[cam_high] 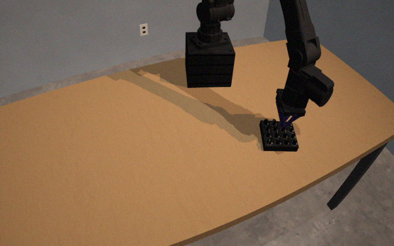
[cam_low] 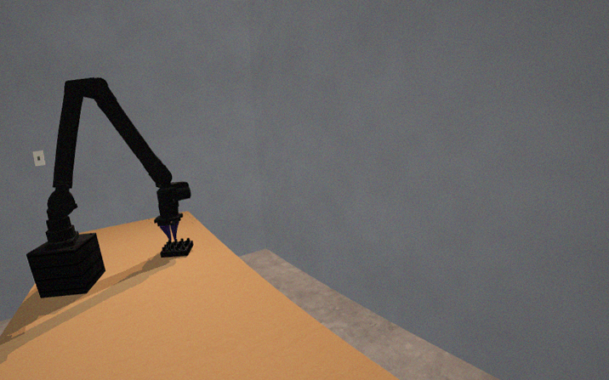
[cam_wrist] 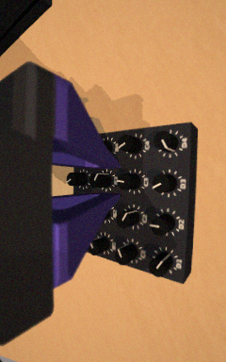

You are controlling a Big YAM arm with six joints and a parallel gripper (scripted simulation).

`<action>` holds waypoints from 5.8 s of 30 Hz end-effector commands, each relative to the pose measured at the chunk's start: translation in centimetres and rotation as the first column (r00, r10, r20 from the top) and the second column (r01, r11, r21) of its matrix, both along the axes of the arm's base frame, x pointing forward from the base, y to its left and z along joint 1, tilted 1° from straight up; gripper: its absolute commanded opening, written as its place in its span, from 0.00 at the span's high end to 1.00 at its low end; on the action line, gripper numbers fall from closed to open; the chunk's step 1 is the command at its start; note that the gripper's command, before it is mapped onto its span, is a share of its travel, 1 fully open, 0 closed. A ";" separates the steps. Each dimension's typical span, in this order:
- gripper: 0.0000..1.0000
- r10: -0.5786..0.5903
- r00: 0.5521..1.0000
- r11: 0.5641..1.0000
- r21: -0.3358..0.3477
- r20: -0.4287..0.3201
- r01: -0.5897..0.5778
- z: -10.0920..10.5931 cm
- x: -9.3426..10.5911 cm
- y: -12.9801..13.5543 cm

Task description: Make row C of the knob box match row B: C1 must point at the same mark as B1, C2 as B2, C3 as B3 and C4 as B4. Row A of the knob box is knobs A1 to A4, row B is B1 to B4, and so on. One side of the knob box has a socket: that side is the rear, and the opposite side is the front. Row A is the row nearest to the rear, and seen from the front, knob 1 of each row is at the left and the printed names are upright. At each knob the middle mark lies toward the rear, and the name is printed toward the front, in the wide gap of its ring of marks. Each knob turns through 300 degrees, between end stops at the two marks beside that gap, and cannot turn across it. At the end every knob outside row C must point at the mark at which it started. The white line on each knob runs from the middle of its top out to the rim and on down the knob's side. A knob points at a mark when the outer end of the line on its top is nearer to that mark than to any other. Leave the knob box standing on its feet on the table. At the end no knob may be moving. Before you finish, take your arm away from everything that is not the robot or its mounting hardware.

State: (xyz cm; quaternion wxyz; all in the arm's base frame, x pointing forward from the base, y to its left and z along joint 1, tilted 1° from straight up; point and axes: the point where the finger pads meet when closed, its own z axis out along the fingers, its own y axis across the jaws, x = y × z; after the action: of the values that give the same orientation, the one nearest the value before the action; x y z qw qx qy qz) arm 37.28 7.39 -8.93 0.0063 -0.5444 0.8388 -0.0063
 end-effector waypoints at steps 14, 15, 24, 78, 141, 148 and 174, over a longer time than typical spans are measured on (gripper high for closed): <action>0.82 0.013 1.000 1.000 0.007 0.016 -0.013 0.1 0.6 0.3; 0.82 0.013 1.000 1.000 0.007 0.016 -0.013 0.1 0.6 0.3; 0.82 0.013 1.000 1.000 0.008 0.016 -0.013 0.1 0.7 0.3; 0.82 0.013 1.000 1.000 0.008 0.017 -0.013 0.1 1.3 0.5; 0.82 0.013 1.000 1.000 0.007 0.014 -0.013 -1.5 0.9 0.4; 0.82 0.013 1.000 1.000 0.007 0.014 -0.013 -1.5 0.9 0.4; 0.82 0.013 1.000 1.000 0.007 0.014 -0.013 -1.5 0.9 0.4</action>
State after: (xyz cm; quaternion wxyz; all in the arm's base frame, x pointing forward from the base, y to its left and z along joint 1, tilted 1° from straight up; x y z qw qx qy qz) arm 37.57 7.45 -10.07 0.0093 -0.5444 0.8388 -0.0075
